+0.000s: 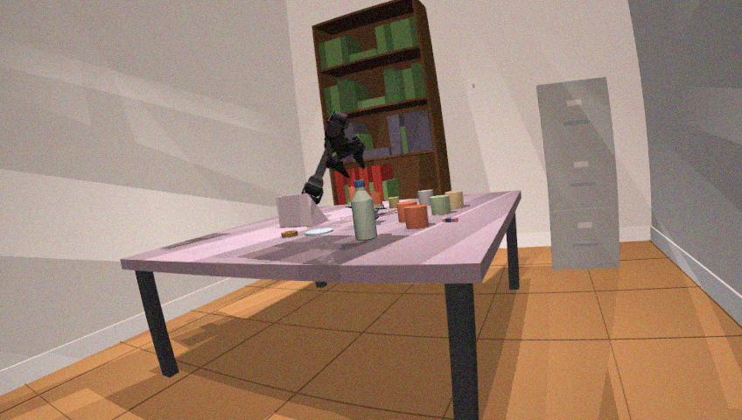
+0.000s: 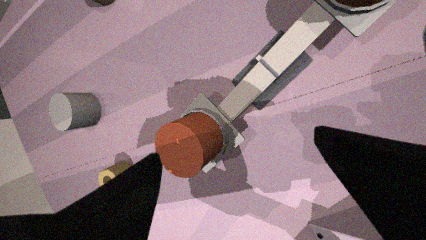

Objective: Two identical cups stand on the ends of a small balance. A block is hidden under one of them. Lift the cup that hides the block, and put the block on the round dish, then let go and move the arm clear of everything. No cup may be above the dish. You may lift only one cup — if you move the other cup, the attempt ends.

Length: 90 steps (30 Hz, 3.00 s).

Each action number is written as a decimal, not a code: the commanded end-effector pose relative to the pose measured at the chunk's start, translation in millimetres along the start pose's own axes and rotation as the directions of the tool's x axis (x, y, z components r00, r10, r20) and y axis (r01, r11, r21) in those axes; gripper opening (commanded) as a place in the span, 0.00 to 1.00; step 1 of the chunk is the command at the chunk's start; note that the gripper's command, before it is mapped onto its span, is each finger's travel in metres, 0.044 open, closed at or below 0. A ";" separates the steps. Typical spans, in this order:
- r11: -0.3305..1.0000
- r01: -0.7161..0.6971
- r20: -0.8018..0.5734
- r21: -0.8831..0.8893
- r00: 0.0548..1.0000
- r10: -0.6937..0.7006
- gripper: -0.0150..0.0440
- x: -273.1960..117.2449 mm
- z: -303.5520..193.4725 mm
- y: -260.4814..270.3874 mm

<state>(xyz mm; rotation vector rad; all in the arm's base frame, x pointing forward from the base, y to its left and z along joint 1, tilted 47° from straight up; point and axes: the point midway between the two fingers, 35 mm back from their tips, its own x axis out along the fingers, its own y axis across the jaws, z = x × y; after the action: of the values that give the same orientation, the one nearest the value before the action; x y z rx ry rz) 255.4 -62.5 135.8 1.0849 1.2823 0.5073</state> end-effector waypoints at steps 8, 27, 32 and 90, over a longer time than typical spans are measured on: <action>0.949 0.125 -0.114 0.290 0.989 -0.095 1.00 27.2 -5.4 26.7; 0.587 0.384 -0.268 0.713 0.923 -0.278 1.00 78.5 -30.5 76.1; 0.550 0.396 -0.275 0.735 0.916 -0.291 1.00 82.1 -33.1 79.8; 0.552 0.394 -0.275 0.735 0.917 -0.289 0.80 151.6 -54.3 58.4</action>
<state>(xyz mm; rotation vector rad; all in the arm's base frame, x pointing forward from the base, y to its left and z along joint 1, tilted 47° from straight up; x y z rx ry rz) 260.5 106.8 113.3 1.4629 1.8537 -0.3624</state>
